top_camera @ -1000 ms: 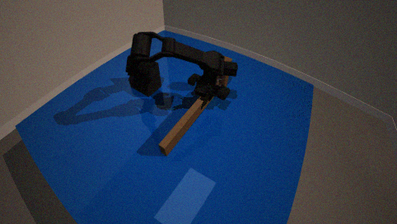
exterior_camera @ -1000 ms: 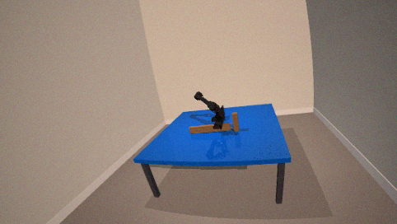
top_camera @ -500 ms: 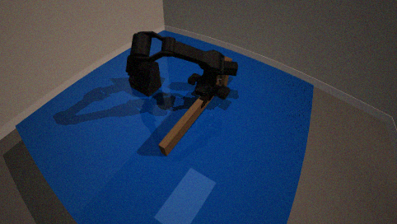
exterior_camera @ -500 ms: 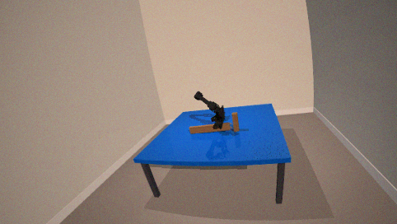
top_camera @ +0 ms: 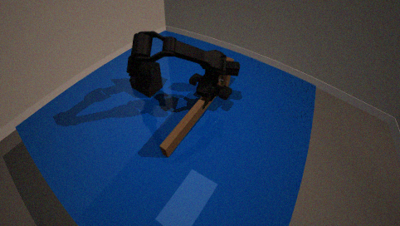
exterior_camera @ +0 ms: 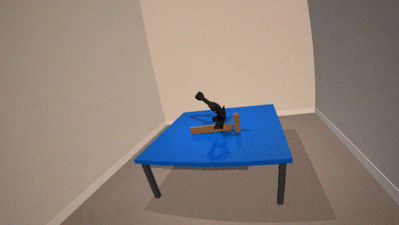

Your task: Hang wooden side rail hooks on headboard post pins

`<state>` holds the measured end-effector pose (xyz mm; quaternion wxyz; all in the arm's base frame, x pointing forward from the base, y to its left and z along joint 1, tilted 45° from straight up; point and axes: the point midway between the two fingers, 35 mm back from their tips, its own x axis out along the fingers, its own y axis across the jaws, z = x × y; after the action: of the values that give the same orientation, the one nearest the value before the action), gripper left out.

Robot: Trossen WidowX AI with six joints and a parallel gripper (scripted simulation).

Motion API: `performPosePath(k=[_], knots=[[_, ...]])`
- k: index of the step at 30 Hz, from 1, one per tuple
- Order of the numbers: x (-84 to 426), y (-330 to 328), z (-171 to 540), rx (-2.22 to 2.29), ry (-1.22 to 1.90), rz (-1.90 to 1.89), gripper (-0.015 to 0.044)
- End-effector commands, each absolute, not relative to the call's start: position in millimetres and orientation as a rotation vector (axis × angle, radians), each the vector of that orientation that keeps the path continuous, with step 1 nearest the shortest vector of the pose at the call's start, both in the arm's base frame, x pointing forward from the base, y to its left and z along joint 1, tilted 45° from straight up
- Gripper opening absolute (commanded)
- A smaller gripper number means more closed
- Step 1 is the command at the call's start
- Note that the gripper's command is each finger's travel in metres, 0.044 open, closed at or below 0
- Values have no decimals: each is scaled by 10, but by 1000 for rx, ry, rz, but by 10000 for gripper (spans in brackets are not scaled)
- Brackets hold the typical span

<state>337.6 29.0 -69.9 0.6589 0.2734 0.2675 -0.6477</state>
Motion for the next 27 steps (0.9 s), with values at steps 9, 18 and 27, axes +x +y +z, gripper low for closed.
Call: performPosePath(k=[9, 18, 27], knots=[[3402, 347, -659, 629, 598, -1456, 0], [3401, 357, -649, 629, 598, -1456, 0], [3408, 359, -657, 629, 598, -1456, 0]])
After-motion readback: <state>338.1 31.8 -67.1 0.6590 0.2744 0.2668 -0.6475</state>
